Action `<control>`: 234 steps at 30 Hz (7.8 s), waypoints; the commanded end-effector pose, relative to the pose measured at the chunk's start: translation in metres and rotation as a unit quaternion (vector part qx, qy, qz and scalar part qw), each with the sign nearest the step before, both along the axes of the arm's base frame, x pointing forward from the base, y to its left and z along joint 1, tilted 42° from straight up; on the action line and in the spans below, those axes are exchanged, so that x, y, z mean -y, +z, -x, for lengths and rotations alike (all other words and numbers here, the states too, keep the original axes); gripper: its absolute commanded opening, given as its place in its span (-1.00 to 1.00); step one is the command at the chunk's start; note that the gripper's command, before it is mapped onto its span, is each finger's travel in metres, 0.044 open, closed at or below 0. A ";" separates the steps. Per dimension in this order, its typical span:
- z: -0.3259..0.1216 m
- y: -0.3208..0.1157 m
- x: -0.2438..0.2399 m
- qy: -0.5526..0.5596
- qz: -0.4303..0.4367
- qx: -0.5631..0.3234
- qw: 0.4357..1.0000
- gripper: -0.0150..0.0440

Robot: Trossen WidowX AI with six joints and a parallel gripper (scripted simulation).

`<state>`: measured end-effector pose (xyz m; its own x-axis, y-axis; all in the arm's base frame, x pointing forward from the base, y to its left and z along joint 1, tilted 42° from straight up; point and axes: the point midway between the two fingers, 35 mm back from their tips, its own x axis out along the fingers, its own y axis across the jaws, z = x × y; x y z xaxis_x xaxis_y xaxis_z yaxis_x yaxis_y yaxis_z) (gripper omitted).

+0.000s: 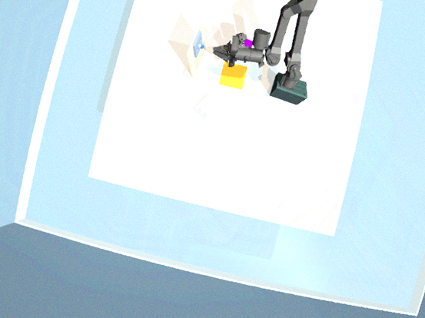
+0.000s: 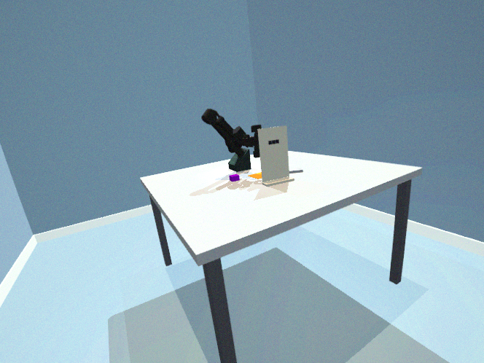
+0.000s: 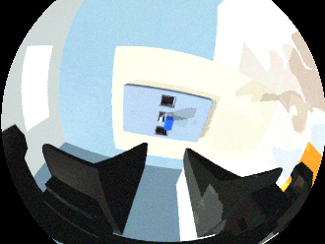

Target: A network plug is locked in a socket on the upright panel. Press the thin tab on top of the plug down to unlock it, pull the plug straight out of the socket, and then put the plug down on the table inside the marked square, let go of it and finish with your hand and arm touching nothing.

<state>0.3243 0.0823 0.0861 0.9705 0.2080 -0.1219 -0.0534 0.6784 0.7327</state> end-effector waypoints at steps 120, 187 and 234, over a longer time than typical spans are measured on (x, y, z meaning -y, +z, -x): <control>-0.026 0.001 0.000 0.000 -0.006 -0.002 1.000 -0.49; 0.014 0.002 0.005 0.000 -0.006 -0.003 1.000 -0.49; 0.032 0.005 -0.025 -0.064 -0.015 -0.090 0.994 -0.49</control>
